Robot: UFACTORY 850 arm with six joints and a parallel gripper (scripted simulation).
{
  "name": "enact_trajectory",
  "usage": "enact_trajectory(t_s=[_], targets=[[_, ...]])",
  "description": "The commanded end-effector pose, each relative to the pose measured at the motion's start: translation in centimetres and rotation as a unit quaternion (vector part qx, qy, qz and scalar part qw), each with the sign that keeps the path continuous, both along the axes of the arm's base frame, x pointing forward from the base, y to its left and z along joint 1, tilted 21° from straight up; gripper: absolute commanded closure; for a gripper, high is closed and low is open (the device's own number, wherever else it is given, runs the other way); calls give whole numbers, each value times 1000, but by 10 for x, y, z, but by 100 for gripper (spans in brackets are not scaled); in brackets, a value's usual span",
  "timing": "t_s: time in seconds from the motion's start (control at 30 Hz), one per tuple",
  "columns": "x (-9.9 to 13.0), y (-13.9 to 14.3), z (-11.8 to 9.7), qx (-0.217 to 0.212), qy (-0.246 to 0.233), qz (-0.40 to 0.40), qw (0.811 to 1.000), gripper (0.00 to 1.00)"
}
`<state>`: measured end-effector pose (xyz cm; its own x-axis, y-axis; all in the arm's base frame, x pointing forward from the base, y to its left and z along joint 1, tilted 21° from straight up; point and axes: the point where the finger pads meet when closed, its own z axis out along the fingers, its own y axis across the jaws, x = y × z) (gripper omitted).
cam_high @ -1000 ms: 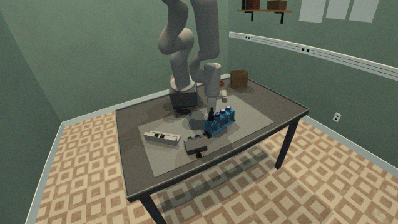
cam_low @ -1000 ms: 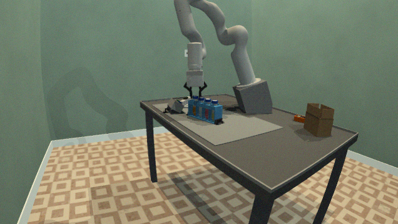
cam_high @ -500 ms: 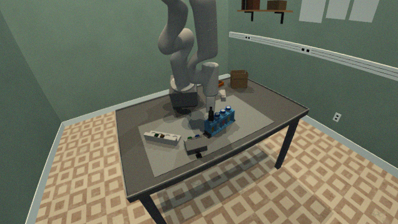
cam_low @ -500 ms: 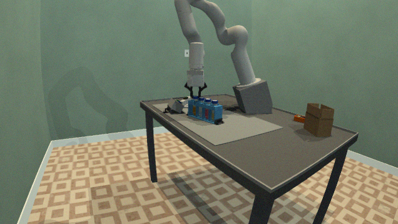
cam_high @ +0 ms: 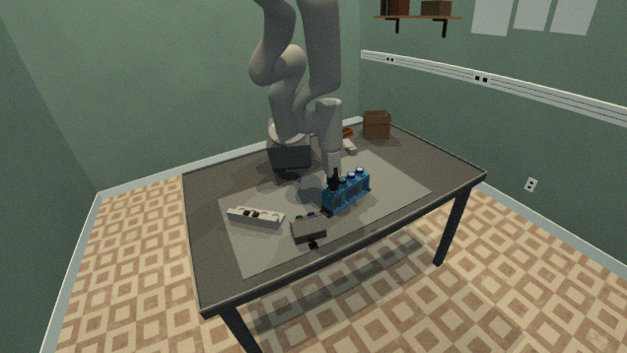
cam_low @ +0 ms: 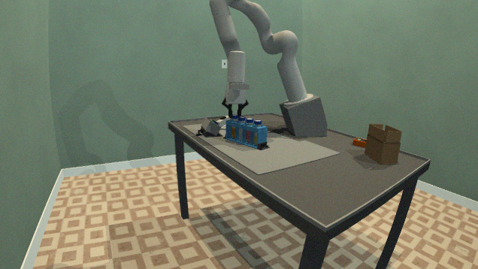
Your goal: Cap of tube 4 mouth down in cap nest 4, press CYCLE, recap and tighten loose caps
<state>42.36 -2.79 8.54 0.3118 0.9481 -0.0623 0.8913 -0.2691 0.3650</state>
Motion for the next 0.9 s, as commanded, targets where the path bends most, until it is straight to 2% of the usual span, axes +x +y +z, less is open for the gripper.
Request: enact_trajectory(t_s=[0.0,0.2,0.3,0.53,0.57,0.7,0.73,0.8,0.87], targets=[[0,0,0,-49,31,126,990,100],[0,0,1,-87,51,238,966,100],[0,0,1,-91,53,246,964,100],[0,0,1,-140,79,391,906,100],[0,0,1,-143,82,398,902,100],[0,0,1,-168,94,473,860,100],[0,0,1,-171,97,480,855,100],[0,0,1,-185,104,519,828,100],[0,0,1,-185,104,519,828,100]])
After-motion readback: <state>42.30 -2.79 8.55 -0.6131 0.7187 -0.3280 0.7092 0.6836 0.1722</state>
